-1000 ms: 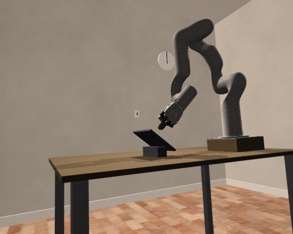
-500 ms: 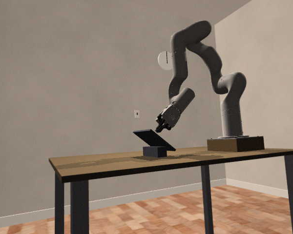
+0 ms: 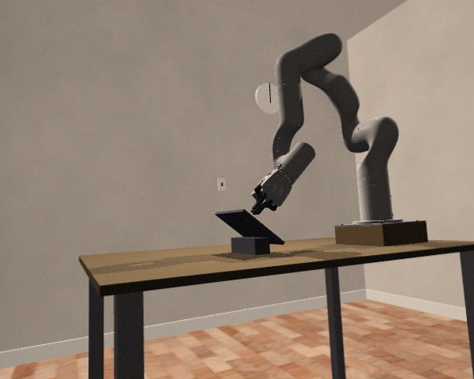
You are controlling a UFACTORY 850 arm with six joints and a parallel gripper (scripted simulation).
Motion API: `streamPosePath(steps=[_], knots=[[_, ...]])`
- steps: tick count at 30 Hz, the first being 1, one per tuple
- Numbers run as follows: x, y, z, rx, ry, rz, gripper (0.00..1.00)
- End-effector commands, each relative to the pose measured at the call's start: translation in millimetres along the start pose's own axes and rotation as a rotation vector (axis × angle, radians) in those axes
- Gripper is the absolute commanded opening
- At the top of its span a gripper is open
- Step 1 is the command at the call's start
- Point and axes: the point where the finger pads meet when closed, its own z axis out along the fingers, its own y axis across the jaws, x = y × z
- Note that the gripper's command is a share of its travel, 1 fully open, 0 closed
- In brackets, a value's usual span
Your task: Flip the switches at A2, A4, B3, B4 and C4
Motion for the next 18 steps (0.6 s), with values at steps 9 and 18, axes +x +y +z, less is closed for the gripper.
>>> streamPosePath(steps=[9, 18], knots=[[0.0, -1.1, 6.8, 0.002, 0.0, 0.0, 0.0], [0.0, -1.2, 22.2, 0.002, 0.0, 0.0, 0.0]])
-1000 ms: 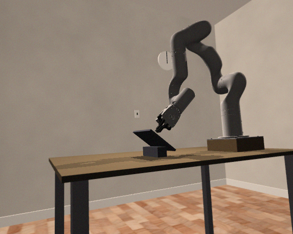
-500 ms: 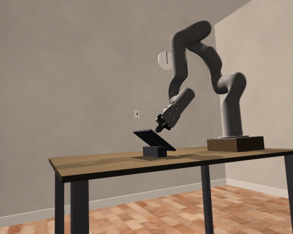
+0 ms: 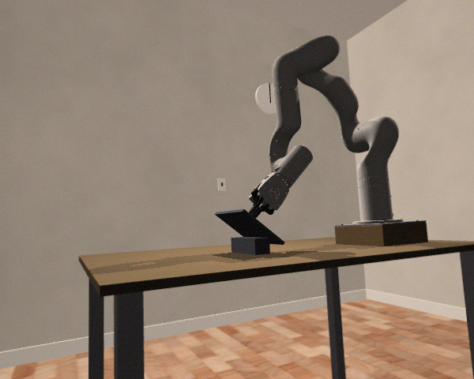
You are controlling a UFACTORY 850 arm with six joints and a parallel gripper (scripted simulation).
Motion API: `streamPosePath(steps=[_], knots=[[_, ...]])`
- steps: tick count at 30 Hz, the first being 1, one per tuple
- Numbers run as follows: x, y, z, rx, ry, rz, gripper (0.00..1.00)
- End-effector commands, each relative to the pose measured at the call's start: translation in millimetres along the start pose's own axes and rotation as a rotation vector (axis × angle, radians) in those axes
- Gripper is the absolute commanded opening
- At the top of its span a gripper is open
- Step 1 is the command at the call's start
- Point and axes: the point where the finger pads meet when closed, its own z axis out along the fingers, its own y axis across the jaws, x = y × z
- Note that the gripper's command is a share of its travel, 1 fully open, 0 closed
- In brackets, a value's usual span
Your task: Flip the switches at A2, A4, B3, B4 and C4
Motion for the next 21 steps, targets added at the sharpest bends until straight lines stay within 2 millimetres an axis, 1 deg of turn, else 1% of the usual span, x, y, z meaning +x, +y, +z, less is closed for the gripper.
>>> streamPosePath(steps=[1, 21], knots=[[0.0, -1.2, 3.8, 0.002, 0.0, 0.0, 0.0], [0.0, -1.2, 8.8, 0.002, 0.0, 0.0, 0.0]])
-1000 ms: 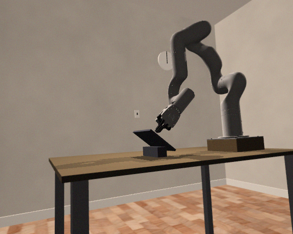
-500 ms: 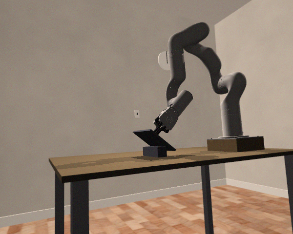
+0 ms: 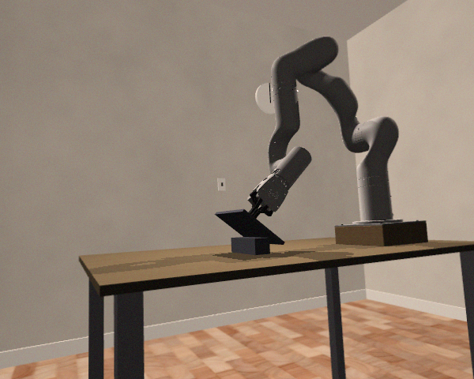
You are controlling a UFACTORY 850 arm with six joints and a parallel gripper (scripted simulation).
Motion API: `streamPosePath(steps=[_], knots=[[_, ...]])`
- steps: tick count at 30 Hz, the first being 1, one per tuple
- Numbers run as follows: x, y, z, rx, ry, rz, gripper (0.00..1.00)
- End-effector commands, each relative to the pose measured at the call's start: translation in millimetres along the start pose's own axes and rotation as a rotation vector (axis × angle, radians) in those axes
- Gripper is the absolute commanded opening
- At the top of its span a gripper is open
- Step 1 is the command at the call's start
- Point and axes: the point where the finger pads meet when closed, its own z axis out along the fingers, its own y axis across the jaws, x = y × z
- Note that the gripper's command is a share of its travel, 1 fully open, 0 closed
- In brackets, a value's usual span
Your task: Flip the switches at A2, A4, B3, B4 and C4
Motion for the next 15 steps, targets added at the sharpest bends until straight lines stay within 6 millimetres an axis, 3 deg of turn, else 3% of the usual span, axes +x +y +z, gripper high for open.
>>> streamPosePath(steps=[1, 15], knots=[[0.0, -1.3, 1.6, 0.003, 0.0, 0.0, 0.0], [0.0, -1.3, 2.9, 0.003, 0.0, 0.0, 0.0]])
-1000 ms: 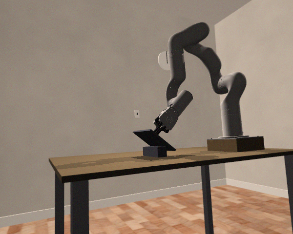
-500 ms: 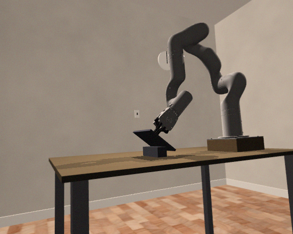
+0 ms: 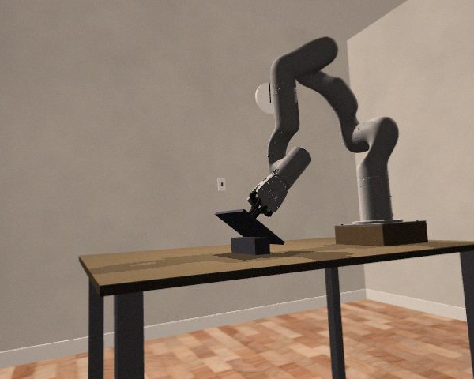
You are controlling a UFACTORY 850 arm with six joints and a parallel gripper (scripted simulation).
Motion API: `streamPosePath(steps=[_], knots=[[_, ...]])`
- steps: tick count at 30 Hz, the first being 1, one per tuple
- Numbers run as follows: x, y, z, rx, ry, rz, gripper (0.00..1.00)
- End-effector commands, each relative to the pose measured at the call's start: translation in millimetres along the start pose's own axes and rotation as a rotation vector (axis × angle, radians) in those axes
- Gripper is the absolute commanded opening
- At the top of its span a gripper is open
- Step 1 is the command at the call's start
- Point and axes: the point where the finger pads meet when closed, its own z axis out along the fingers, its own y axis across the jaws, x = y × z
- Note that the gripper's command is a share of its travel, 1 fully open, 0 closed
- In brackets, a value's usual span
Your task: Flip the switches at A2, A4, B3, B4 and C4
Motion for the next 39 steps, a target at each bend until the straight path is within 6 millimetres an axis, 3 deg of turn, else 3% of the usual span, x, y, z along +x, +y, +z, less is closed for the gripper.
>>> streamPosePath(steps=[1, 9, 22, 37, 39], knots=[[0.0, -1.0, 0.0, 0.002, 0.0, 0.0, 0.0], [0.0, -1.0, -2.2, 0.002, 0.0, 0.0, 0.0], [0.0, -0.9, -27.8, 0.002, 0.0, 0.0, 0.0], [0.6, -0.9, -28.8, 0.002, 0.0, 0.0, 0.0], [11.3, -0.6, -29.0, 0.002, 0.0, 0.0, 0.0]])
